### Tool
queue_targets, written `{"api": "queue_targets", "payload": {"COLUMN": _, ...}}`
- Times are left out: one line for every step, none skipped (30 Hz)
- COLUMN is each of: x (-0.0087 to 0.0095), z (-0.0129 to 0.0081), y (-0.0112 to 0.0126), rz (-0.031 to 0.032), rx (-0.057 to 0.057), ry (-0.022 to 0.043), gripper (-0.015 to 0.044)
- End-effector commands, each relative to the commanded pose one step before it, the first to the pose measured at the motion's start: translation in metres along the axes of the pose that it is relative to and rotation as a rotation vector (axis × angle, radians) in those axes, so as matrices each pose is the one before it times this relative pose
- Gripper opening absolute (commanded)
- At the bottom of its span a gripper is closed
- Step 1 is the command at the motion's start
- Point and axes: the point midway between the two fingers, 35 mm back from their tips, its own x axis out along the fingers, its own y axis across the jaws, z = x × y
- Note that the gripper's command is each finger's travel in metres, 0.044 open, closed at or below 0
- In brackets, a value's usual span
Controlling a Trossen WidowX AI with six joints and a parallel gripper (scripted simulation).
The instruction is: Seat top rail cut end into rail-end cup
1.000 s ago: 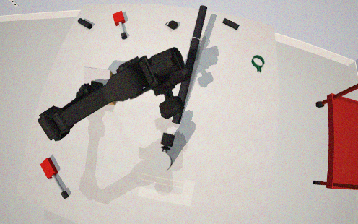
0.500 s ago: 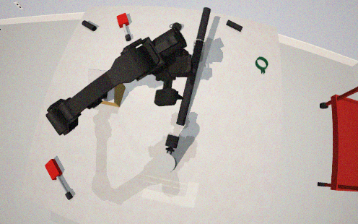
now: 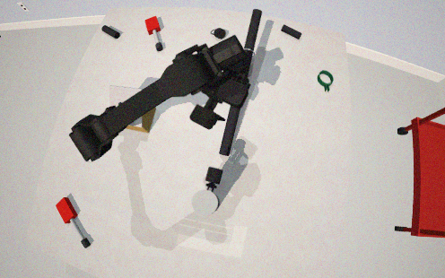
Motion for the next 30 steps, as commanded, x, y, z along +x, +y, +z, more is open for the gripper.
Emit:
{"api": "queue_targets", "payload": {"x": 0.03686, "z": -0.00807, "y": 0.01694, "rz": -0.10506, "rx": 0.5613, "ry": 0.14064, "gripper": 0.0440}}
{"api": "queue_targets", "payload": {"x": 0.00602, "z": -0.00232, "y": 0.00125, "rz": -0.02275, "rx": 0.0839, "ry": 0.01551, "gripper": 0.0440}}
{"api": "queue_targets", "payload": {"x": 0.00566, "z": -0.00208, "y": 0.00121, "rz": -0.02322, "rx": 0.0840, "ry": 0.01121, "gripper": 0.0440}}
{"api": "queue_targets", "payload": {"x": 0.00572, "z": -0.00215, "y": 0.00102, "rz": -0.02428, "rx": 0.0844, "ry": 0.00922, "gripper": 0.0440}}
{"api": "queue_targets", "payload": {"x": 0.00577, "z": -0.00221, "y": 0.00083, "rz": -0.02517, "rx": 0.0847, "ry": 0.00712, "gripper": 0.0440}}
{"api": "queue_targets", "payload": {"x": 0.00583, "z": -0.00225, "y": 0.00064, "rz": -0.02589, "rx": 0.0851, "ry": 0.00493, "gripper": 0.0440}}
{"api": "queue_targets", "payload": {"x": 0.00593, "z": -0.00226, "y": 0.00043, "rz": -0.02649, "rx": 0.0468, "ry": 0.00333, "gripper": 0.0440}}
{"api": "queue_targets", "payload": {"x": 0.00447, "z": -0.00172, "y": 0.00027, "rz": -0.02008, "rx": 0.0429, "ry": 0.00143, "gripper": 0.0440}}
{"api": "queue_targets", "payload": {"x": 0.00398, "z": -0.00152, "y": 0.00018, "rz": -0.01790, "rx": 0.0437, "ry": 0.00047, "gripper": 0.0440}}
{"api": "queue_targets", "payload": {"x": 0.00248, "z": -0.00094, "y": 0.00008, "rz": -0.01116, "rx": 0.0460, "ry": -0.00022, "gripper": 0.0440}}
{"api": "queue_targets", "payload": {"x": 0.00183, "z": -0.00070, "y": 0.00003, "rz": -0.00823, "rx": 0.0464, "ry": -0.00054, "gripper": 0.0440}}
{"api": "queue_targets", "payload": {"x": 0.00087, "z": -0.00033, "y": 0.00000, "rz": -0.00390, "rx": 0.0365, "ry": -0.00043, "gripper": 0.0440}}
{"api": "queue_targets", "payload": {"x": 0.00054, "z": -0.00020, "y": -0.00001, "rz": -0.00241, "rx": 0.0226, "ry": -0.00034, "gripper": 0.0440}}
{"api": "queue_targets", "payload": {"x": 0.00020, "z": -0.00007, "y": 0.00000, "rz": -0.00087, "rx": 0.0082, "ry": -0.00014, "gripper": 0.0440}}
{"api": "queue_targets", "payload": {"x": 0.00000, "z": 0.00000, "y": 0.00000, "rz": 0.00000, "rx": 0.0000, "ry": 0.00000, "gripper": 0.0440}}
{"api": "queue_targets", "payload": {"x": 0.00000, "z": 0.00000, "y": 0.00000, "rz": 0.00000, "rx": 0.0000, "ry": 0.00000, "gripper": 0.0440}}
{"api": "queue_targets", "payload": {"x": 0.00000, "z": 0.00000, "y": 0.00000, "rz": 0.00000, "rx": 0.0000, "ry": 0.00000, "gripper": 0.0440}}
{"api": "queue_targets", "payload": {"x": 0.00000, "z": 0.00000, "y": 0.00000, "rz": 0.00000, "rx": 0.0000, "ry": 0.00000, "gripper": 0.0440}}
{"api": "queue_targets", "payload": {"x": 0.00000, "z": 0.00000, "y": 0.00000, "rz": 0.00000, "rx": 0.0000, "ry": 0.00000, "gripper": 0.0440}}
{"api": "queue_targets", "payload": {"x": 0.00000, "z": 0.00000, "y": 0.00000, "rz": 0.00000, "rx": 0.0000, "ry": 0.00000, "gripper": 0.0440}}
{"api": "queue_targets", "payload": {"x": 0.00000, "z": 0.00000, "y": 0.00000, "rz": 0.00000, "rx": 0.0000, "ry": 0.00000, "gripper": 0.0440}}
{"api": "queue_targets", "payload": {"x": 0.00000, "z": 0.00000, "y": 0.00000, "rz": 0.00000, "rx": 0.0000, "ry": 0.00000, "gripper": 0.0440}}
{"api": "queue_targets", "payload": {"x": 0.00000, "z": 0.00000, "y": 0.00000, "rz": 0.00000, "rx": 0.0000, "ry": 0.00000, "gripper": 0.0440}}
{"api": "queue_targets", "payload": {"x": 0.00000, "z": 0.00000, "y": 0.00000, "rz": 0.00000, "rx": 0.0000, "ry": 0.00000, "gripper": 0.0440}}
{"api": "queue_targets", "payload": {"x": 0.00000, "z": 0.00000, "y": 0.00000, "rz": 0.00000, "rx": 0.0000, "ry": 0.00000, "gripper": 0.0440}}
{"api": "queue_targets", "payload": {"x": 0.00000, "z": 0.00000, "y": 0.00000, "rz": 0.00000, "rx": 0.0000, "ry": 0.00000, "gripper": 0.0440}}
{"api": "queue_targets", "payload": {"x": 0.00000, "z": 0.00000, "y": 0.00000, "rz": 0.00000, "rx": 0.0000, "ry": 0.00000, "gripper": 0.0440}}
{"api": "queue_targets", "payload": {"x": 0.00000, "z": 0.00000, "y": 0.00000, "rz": 0.00000, "rx": 0.0000, "ry": 0.00000, "gripper": 0.0440}}
{"api": "queue_targets", "payload": {"x": 0.00000, "z": 0.00000, "y": 0.00000, "rz": 0.00000, "rx": 0.0000, "ry": 0.00000, "gripper": 0.0440}}
{"api": "queue_targets", "payload": {"x": 0.00000, "z": 0.00000, "y": 0.00000, "rz": 0.00000, "rx": 0.0000, "ry": 0.00000, "gripper": 0.0440}}
